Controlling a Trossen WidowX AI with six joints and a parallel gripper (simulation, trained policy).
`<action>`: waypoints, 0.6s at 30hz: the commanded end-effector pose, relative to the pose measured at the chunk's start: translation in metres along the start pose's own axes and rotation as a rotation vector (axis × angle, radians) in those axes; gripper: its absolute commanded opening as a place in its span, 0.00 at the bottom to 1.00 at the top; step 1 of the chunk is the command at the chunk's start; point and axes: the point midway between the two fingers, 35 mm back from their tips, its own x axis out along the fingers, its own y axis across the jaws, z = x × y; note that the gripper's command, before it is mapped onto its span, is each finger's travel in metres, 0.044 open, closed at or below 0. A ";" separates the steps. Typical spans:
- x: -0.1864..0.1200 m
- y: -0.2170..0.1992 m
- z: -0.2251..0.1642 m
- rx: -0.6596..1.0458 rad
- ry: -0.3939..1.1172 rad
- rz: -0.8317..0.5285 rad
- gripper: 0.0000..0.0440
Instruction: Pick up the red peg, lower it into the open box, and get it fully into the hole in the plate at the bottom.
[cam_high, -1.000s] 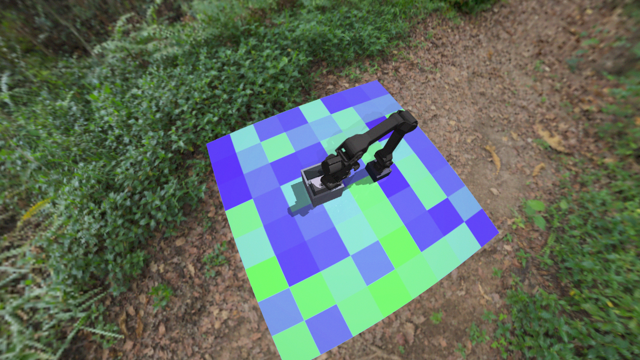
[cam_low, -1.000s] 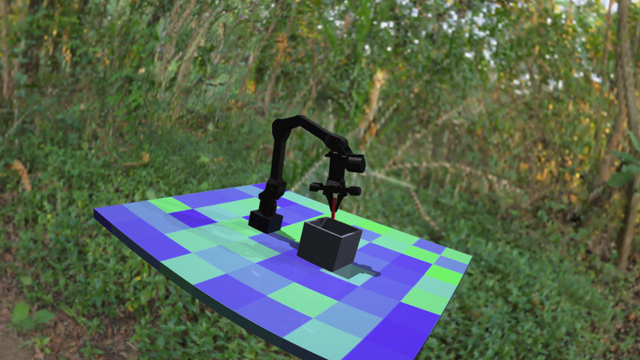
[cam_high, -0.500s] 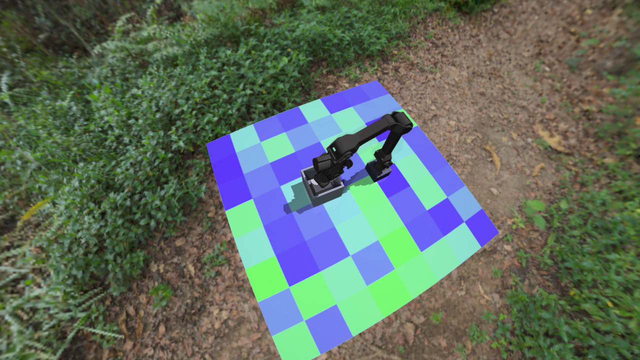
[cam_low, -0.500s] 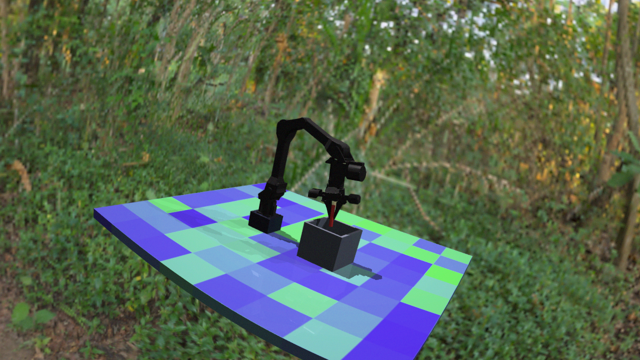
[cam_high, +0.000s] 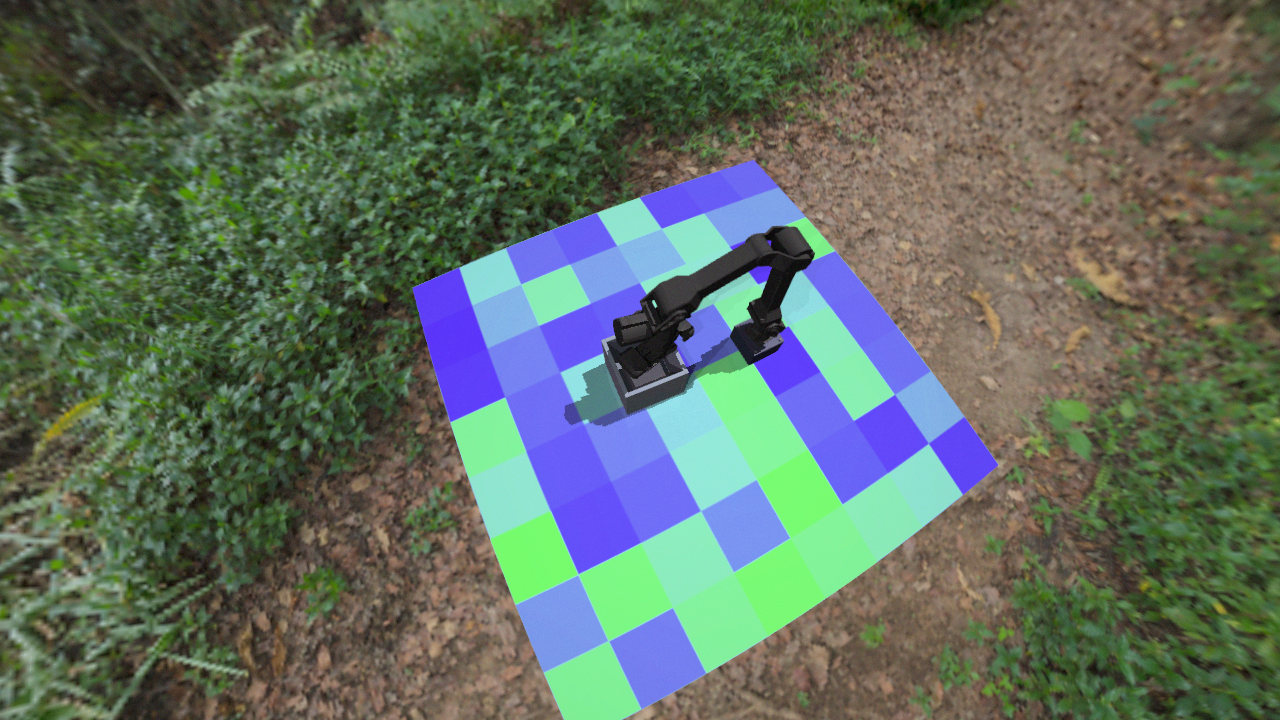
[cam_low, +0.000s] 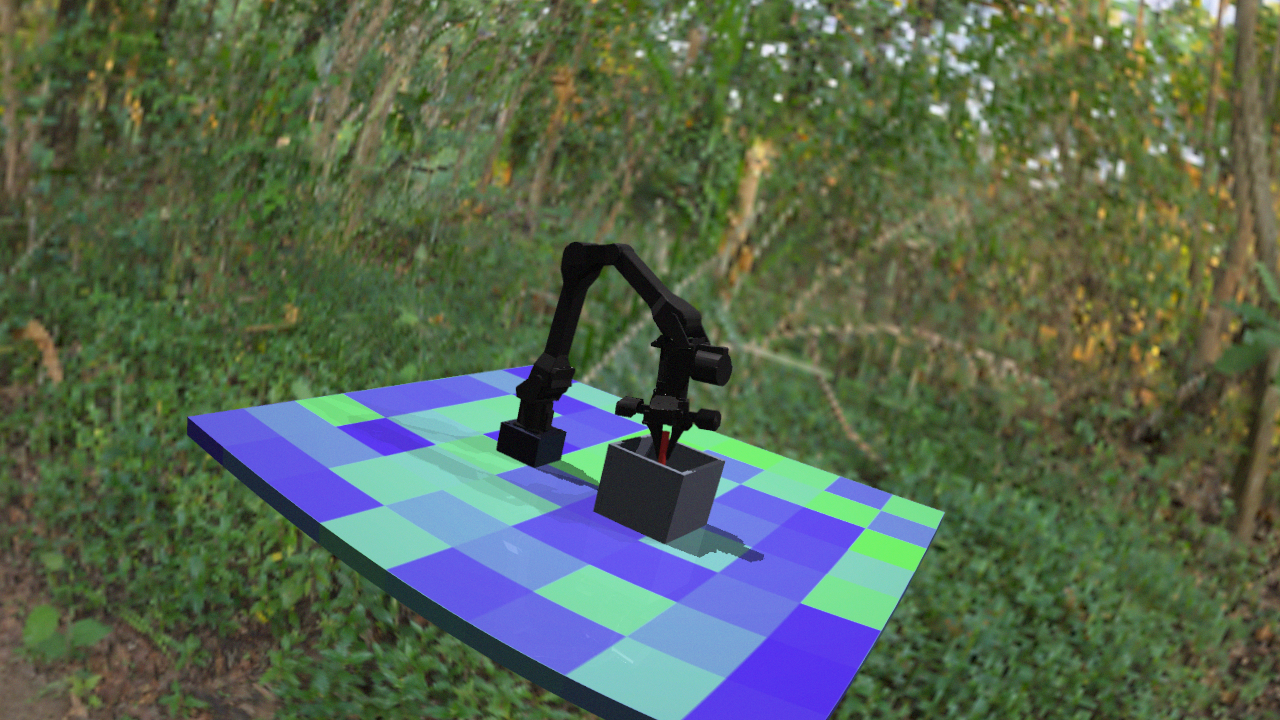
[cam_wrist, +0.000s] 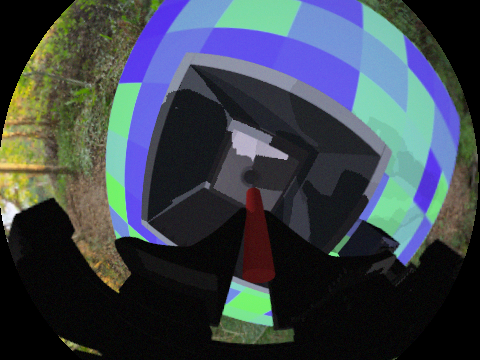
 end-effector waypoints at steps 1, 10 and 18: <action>0.009 0.001 0.003 -0.007 0.009 -0.002 0.00; 0.032 0.004 0.006 -0.044 0.023 -0.013 0.00; 0.044 0.005 0.009 -0.076 0.023 -0.041 0.14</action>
